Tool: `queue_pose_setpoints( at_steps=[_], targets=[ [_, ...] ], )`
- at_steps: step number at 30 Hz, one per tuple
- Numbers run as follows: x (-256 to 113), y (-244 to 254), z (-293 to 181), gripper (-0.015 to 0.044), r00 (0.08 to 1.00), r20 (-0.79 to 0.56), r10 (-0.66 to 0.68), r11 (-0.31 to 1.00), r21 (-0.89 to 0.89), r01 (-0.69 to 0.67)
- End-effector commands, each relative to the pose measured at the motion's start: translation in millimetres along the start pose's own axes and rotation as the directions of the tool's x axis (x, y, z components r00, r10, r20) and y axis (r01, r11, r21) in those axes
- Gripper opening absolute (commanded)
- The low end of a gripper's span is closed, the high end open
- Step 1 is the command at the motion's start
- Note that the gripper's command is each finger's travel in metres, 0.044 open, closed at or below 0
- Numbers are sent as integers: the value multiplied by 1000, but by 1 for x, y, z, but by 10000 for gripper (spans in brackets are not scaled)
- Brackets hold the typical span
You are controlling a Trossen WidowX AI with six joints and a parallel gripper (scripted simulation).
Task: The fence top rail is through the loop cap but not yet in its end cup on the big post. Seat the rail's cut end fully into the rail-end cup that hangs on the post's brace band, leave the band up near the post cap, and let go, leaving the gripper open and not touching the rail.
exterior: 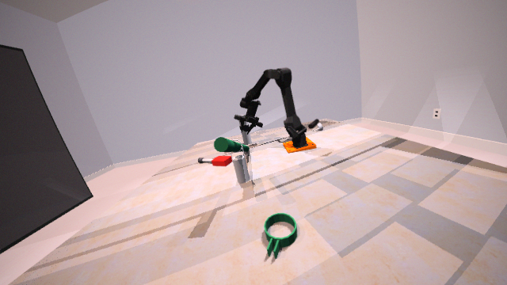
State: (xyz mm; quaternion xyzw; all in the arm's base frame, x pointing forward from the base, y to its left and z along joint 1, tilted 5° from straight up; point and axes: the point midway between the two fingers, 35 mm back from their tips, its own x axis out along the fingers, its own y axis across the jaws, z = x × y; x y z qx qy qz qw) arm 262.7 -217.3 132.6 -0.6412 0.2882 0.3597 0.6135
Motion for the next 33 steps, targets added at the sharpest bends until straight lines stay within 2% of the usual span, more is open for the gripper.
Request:
queue_pose_setpoints(
  at_steps=[1,20,33],
  targets=[
    [1,-2,-1,0,1000,-15,-1,1000,12,1],
    [7,-14,-2,0,996,-86,3,991,137,9],
    [8,-14,-2,0,996,-88,3,990,140,9]
  ],
)
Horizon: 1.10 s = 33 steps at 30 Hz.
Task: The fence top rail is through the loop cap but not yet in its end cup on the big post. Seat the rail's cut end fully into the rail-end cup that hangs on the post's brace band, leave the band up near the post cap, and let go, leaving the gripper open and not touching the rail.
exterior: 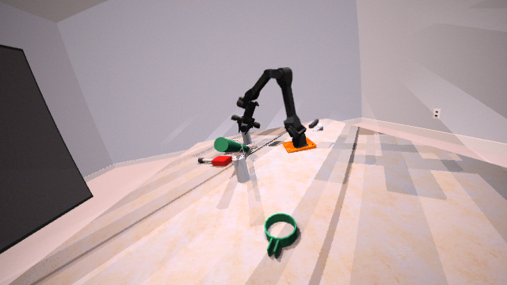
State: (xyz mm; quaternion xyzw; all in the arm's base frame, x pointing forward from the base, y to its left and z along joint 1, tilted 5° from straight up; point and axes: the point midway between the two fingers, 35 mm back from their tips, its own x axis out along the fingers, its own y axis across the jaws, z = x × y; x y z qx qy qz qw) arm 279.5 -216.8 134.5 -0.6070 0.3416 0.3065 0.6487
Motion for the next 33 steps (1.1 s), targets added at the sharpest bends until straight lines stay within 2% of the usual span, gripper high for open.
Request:
queue_pose_setpoints(
  at_steps=[1,16,26,33],
  targets=[
    [-1,1,-1,0,1000,3,-1,1000,-19,1],
    [0,1,0,0,1000,7,1,1000,-16,-1],
    [-1,1,1,263,1000,7,1,1000,-16,-1],
    [-19,-10,21,440,1000,5,0,1000,-15,0]
  ],
)
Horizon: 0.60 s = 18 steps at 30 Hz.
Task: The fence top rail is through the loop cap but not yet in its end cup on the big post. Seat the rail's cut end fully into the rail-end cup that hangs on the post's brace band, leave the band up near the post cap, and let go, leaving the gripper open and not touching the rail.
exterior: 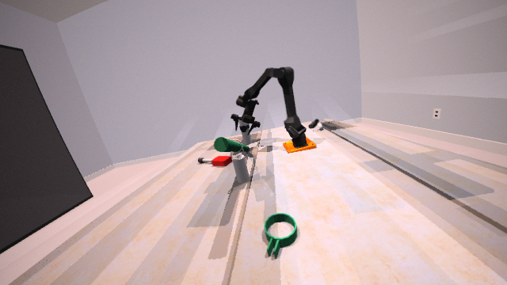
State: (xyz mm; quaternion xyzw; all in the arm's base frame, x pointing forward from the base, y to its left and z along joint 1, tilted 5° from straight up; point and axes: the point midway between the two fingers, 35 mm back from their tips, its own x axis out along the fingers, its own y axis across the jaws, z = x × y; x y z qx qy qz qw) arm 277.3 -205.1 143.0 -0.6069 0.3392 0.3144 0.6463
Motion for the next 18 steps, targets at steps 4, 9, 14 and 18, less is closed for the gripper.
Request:
queue_pose_setpoints(
  at_steps=[4,9,14,18],
  targets=[
    [-24,-15,26,440,1000,-7,-10,1000,-5,10],
    [-25,-16,29,440,1000,-4,-10,999,40,10],
    [-41,-30,58,440,1000,-15,4,918,396,2],
    [-56,-38,82,440,1000,-26,10,755,655,10]
  ],
)
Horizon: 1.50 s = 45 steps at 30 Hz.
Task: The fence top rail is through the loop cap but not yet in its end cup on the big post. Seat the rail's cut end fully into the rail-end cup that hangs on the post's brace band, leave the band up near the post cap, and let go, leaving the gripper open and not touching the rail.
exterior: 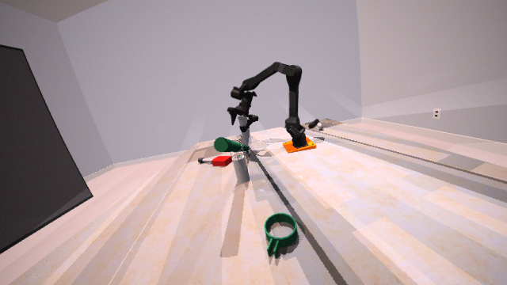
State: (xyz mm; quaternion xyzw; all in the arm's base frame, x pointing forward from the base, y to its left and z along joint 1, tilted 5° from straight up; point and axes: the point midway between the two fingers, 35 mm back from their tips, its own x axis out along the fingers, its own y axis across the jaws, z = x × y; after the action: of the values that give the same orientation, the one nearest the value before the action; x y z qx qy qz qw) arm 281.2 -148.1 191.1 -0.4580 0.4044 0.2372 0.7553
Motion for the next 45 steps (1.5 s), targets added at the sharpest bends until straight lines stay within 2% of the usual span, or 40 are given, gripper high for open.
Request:
queue_pose_setpoints(
  at_steps=[1,4,8,13,28,30,34,37,39,42,45],
  targets=[
    [-23,0,31,440,1000,-18,-12,932,362,18],
    [-36,4,48,440,1000,-26,-16,824,566,28],
    [-55,11,69,440,999,-34,-25,612,790,42],
    [-76,21,87,440,998,-39,-40,319,946,49],
    [-77,21,88,440,998,-39,-40,307,950,49],
    [-74,22,89,440,999,-40,-24,356,933,46],
    [-59,29,98,440,996,-50,73,616,788,-6],
    [-45,37,106,440,983,-70,168,819,565,-100],
    [-34,43,113,440,970,-87,229,908,380,-180],
    [-22,53,121,440,940,-120,318,947,78,-311],
    [-10,64,129,440,902,-160,401,874,-229,-429]
  ],
)
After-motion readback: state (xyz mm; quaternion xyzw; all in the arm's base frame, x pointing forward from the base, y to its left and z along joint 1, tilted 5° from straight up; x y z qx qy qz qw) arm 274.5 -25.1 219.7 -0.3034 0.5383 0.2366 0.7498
